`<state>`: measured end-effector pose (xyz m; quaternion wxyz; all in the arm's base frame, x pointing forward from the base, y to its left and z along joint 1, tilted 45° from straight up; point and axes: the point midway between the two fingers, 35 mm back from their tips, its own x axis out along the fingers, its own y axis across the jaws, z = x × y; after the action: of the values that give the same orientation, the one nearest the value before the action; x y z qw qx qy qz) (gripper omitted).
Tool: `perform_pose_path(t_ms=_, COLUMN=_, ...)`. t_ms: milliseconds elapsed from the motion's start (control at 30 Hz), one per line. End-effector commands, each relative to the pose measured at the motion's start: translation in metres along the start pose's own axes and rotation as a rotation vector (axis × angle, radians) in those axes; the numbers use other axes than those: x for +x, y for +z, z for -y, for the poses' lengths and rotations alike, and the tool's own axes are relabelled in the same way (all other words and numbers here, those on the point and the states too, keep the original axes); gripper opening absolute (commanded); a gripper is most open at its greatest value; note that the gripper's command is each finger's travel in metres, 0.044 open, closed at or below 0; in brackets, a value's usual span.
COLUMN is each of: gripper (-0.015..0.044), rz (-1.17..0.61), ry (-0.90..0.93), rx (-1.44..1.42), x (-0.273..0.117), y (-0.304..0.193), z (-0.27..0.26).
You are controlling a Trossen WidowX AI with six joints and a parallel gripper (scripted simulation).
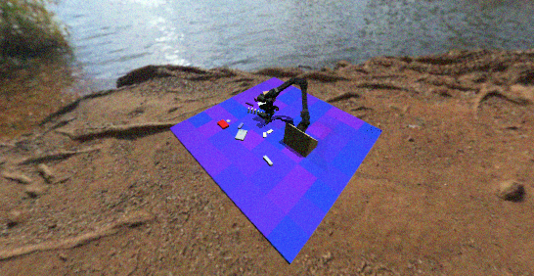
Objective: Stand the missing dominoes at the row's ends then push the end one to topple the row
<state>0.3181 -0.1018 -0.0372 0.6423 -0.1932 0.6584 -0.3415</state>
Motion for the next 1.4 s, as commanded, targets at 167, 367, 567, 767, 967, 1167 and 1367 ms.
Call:
perform_pose_path(t_ms=167, gripper=0.0212, rz=0.001, ry=-0.006, rx=-0.007, x=0.002, y=-0.001, z=0.001)
perform_pose_path(t_ms=367, gripper=0.037, rz=0.001, ry=-0.006, rx=-0.007, x=0.002, y=-0.001, z=0.001)
perform_pose_path(t_ms=567, gripper=0.044, rz=0.001, ry=-0.005, rx=-0.007, x=-0.001, y=0.0, z=0.0)
perform_pose_path(t_ms=767, gripper=0.044, rz=-0.001, ry=0.008, rx=-0.004, x=-0.091, y=0.005, z=-0.004)
perform_pose_path(t_ms=967, gripper=0.044, rz=-0.003, ry=0.004, rx=-0.002, x=-0.129, y=-0.001, z=-0.001)
perform_pose_path(t_ms=1167, gripper=0.044, rz=-0.003, ry=0.004, rx=-0.002, x=-0.129, y=-0.001, z=-0.001)
perform_pose_path(t_ms=1367, gripper=0.044, rz=0.0, ry=0.007, rx=-0.508, x=-0.104, y=-0.026, z=-0.041)
